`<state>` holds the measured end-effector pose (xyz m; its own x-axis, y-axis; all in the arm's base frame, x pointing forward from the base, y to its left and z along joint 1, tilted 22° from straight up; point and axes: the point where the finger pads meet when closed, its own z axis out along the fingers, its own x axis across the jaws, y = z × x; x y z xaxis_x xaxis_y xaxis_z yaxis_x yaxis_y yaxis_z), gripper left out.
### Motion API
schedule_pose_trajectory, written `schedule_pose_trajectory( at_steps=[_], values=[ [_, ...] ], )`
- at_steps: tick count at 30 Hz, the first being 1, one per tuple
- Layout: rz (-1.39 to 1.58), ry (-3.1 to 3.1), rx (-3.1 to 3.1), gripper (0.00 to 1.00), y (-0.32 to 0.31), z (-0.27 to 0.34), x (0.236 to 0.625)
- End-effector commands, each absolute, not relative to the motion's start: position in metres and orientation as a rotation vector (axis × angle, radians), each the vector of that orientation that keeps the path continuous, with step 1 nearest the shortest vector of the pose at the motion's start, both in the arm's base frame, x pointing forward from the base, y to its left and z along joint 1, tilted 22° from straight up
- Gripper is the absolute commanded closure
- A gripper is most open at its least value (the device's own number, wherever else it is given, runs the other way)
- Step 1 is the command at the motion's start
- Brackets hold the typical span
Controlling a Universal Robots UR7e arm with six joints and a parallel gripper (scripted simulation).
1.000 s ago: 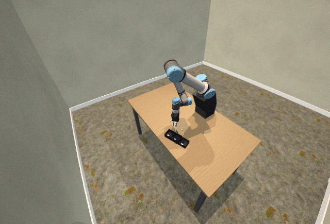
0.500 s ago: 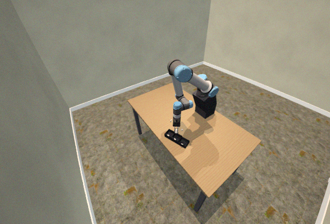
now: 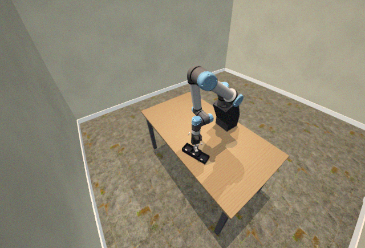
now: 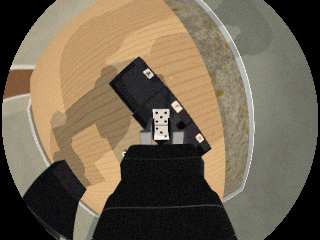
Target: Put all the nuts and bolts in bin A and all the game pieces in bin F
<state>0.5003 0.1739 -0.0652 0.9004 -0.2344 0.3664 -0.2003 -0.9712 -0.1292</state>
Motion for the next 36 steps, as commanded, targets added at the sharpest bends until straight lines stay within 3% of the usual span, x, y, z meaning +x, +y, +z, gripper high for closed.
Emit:
schedule_pose_trajectory(
  at_steps=[1,22,36],
  values=[
    [-0.601,0.108,-3.023,0.51,0.1752,-0.0645,0.5015],
    [-0.605,-0.645,-3.058,0.51,0.1748,-0.065,0.5007],
    [-0.603,-0.686,-3.054,0.51,0.1757,-0.0653,0.501]
  ],
)
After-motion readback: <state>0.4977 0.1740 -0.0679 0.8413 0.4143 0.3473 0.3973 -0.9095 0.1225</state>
